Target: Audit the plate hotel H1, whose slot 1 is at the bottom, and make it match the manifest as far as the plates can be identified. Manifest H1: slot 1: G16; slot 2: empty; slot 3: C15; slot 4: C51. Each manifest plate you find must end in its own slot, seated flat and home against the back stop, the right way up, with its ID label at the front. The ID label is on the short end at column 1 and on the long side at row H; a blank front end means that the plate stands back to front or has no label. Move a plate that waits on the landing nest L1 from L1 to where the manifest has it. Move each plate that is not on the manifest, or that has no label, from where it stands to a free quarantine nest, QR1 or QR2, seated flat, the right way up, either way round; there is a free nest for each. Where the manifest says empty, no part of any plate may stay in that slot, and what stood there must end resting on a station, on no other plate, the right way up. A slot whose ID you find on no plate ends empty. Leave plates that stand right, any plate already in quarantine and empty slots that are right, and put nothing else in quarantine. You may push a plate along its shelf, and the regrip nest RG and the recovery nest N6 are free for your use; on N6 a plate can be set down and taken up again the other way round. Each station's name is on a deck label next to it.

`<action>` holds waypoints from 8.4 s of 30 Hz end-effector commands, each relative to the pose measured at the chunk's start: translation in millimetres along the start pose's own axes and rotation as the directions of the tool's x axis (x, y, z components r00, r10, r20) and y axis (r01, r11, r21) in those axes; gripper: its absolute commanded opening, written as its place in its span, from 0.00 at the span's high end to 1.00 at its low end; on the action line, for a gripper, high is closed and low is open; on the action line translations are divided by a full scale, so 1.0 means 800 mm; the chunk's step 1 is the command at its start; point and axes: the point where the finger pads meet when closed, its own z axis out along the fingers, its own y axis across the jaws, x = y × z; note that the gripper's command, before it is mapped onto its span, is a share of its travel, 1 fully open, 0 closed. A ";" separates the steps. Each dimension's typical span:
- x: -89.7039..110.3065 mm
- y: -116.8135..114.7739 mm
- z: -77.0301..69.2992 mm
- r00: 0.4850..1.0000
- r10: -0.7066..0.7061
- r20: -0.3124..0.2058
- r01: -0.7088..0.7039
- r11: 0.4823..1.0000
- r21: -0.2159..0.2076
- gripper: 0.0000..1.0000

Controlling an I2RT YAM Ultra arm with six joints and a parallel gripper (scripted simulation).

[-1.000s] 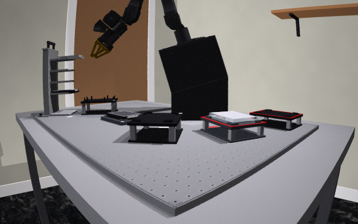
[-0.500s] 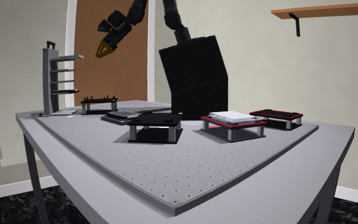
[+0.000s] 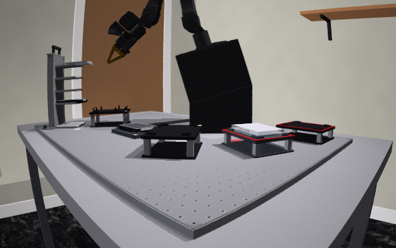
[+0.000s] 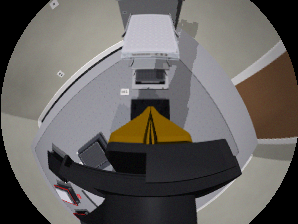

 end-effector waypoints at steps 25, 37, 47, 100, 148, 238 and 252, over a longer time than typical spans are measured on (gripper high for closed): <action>-0.014 0.000 0.007 1.000 -0.003 0.014 0.003 1.000 -0.002 1.00; -0.020 0.000 0.013 1.000 -0.003 0.014 0.003 1.000 -0.002 1.00; -0.025 0.000 0.018 1.000 -0.003 0.014 0.003 1.000 -0.002 1.00; -0.053 0.000 0.045 1.000 -0.003 0.015 0.003 1.000 -0.002 1.00; -0.079 0.000 0.069 1.000 -0.003 0.016 0.003 1.000 -0.002 1.00; -0.094 0.000 0.084 1.000 -0.003 0.016 0.003 1.000 -0.002 1.00; -0.076 0.000 0.066 1.000 -0.003 0.016 0.003 1.000 -0.002 1.00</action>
